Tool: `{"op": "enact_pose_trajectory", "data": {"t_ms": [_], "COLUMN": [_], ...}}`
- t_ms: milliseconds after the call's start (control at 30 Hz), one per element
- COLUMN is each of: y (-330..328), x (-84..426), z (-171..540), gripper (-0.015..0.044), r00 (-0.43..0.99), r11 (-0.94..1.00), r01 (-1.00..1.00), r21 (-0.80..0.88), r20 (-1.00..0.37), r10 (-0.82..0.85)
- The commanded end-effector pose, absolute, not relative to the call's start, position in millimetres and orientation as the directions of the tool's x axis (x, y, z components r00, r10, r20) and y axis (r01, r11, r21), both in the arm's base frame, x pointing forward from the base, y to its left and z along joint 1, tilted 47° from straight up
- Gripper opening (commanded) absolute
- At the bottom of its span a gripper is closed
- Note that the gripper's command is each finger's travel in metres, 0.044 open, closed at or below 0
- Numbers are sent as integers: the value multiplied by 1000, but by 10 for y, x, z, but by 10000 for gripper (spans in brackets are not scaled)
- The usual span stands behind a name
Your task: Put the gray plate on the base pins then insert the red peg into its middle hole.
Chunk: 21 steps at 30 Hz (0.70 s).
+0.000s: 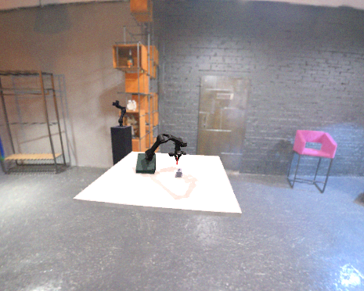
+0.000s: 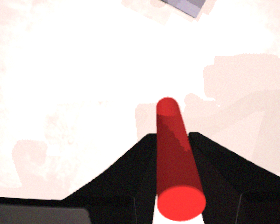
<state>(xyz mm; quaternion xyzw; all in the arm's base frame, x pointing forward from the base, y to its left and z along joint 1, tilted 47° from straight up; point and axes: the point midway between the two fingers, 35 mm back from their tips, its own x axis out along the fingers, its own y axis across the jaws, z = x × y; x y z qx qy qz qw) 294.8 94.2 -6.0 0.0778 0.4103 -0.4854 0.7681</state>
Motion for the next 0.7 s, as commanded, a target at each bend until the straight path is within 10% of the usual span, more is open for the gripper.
{"op": "enact_pose_trajectory", "data": {"t_ms": [0,667], "y": [897,543], "x": [3029,3273], "z": [50,472], "gripper": [0,0], "r00": [203,209], "r11": [521,511], "r01": [811,821], "r21": [-268,-255], "r20": [-705,-698], "r10": [-679,-685]}}
